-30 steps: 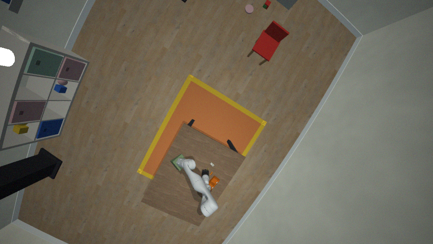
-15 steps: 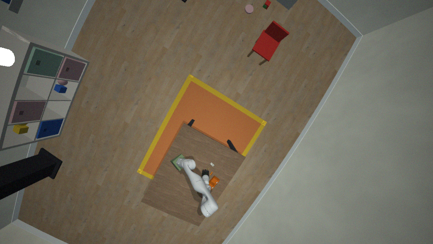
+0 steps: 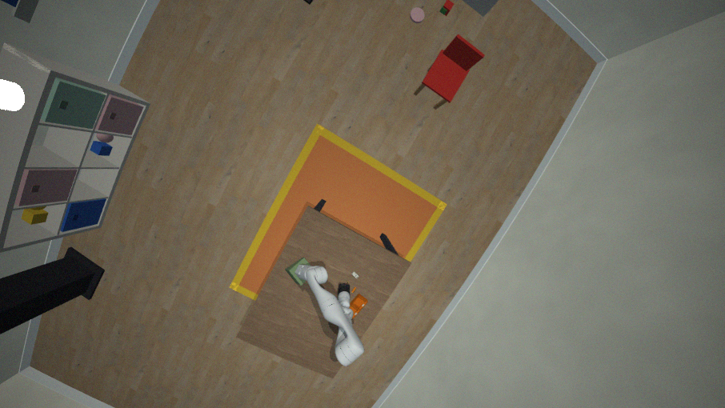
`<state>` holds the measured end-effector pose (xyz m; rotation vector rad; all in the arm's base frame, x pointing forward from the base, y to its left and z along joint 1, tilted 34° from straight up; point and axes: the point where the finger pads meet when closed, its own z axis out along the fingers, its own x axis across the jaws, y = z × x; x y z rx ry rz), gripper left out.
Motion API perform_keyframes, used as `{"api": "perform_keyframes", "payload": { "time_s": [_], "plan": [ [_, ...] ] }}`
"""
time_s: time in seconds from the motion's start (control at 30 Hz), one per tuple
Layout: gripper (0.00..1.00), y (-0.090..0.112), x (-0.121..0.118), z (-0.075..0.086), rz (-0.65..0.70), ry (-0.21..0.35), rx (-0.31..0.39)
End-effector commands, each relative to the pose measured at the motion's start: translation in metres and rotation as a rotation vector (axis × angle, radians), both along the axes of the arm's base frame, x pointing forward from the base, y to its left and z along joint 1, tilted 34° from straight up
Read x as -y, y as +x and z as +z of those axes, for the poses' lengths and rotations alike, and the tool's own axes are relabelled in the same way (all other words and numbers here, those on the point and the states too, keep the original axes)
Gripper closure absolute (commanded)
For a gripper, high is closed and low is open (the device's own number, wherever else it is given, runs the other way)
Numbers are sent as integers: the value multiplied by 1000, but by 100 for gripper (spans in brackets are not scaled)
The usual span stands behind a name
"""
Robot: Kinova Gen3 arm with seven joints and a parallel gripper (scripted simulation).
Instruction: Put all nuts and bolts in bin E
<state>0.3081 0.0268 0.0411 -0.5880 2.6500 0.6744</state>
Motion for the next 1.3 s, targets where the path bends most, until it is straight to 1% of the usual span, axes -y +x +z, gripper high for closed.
{"api": "perform_keyframes", "payload": {
  "time_s": [0.0,0.2,0.23,1.27],
  "plan": [
    [38,0,0,0,-2,2,-1],
    [38,0,0,-1,-2,2,-1],
    [100,0,0,-1,-2,2,-1],
    [100,0,1,-1,-2,2,-1]
  ]
}}
